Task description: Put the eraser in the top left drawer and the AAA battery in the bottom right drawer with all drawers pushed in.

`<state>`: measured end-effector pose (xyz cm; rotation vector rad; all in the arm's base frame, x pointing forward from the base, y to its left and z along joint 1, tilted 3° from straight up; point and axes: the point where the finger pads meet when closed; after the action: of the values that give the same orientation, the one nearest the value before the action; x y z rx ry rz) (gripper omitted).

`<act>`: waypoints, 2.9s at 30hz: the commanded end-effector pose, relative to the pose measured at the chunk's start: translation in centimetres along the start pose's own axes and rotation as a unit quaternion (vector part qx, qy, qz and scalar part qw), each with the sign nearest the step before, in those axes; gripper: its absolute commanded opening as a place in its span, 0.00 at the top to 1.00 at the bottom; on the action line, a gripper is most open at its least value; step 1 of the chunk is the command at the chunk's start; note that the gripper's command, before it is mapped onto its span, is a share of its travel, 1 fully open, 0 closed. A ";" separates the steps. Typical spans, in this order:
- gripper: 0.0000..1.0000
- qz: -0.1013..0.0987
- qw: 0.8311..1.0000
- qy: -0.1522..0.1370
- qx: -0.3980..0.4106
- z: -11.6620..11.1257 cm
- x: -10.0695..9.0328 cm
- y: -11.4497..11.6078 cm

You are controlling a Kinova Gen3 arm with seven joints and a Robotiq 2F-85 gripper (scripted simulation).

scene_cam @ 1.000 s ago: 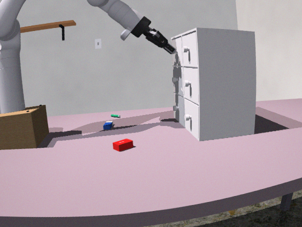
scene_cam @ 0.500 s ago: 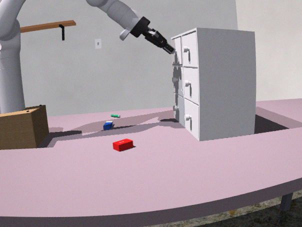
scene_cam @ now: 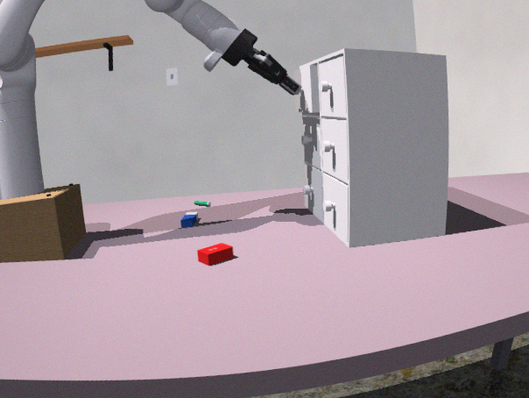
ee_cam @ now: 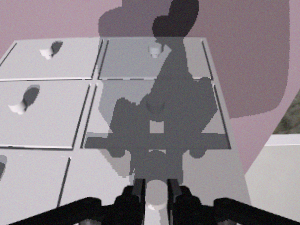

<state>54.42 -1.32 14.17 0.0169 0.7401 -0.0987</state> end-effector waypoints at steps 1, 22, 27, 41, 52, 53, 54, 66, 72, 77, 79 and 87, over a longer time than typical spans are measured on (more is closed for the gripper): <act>0.87 0.000 1.000 0.000 0.000 -0.1 -0.3 0.0; 0.87 0.000 1.000 0.000 0.000 -1.9 -2.4 0.2; 0.87 0.000 1.000 0.000 0.000 -2.3 -2.9 0.2; 0.87 0.000 1.000 0.000 0.000 -3.1 -3.9 0.3; 0.87 0.000 1.000 0.000 0.000 -3.4 -4.2 0.3; 0.87 0.000 1.000 0.000 0.000 -3.4 -4.2 0.3; 0.87 0.000 1.000 0.000 0.000 -3.4 -4.2 0.3; 0.87 0.000 1.000 0.000 0.000 -3.5 -4.3 0.3; 0.87 0.000 1.000 0.000 0.000 -3.5 -4.3 0.3; 0.79 0.000 1.000 0.000 0.000 -3.5 -4.3 0.3; 0.75 0.000 1.000 0.000 0.000 -3.5 -4.3 0.3; 0.67 0.000 1.000 0.000 0.000 -3.5 -4.3 0.3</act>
<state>48.92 -0.46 14.41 0.0163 0.7410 -0.0979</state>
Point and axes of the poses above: the point where the finger pads meet when closed, its own x axis out along the fingers, its own y axis across the jaws, z = x × y, and after that the axes turned 5 degrees about -x, right-handed
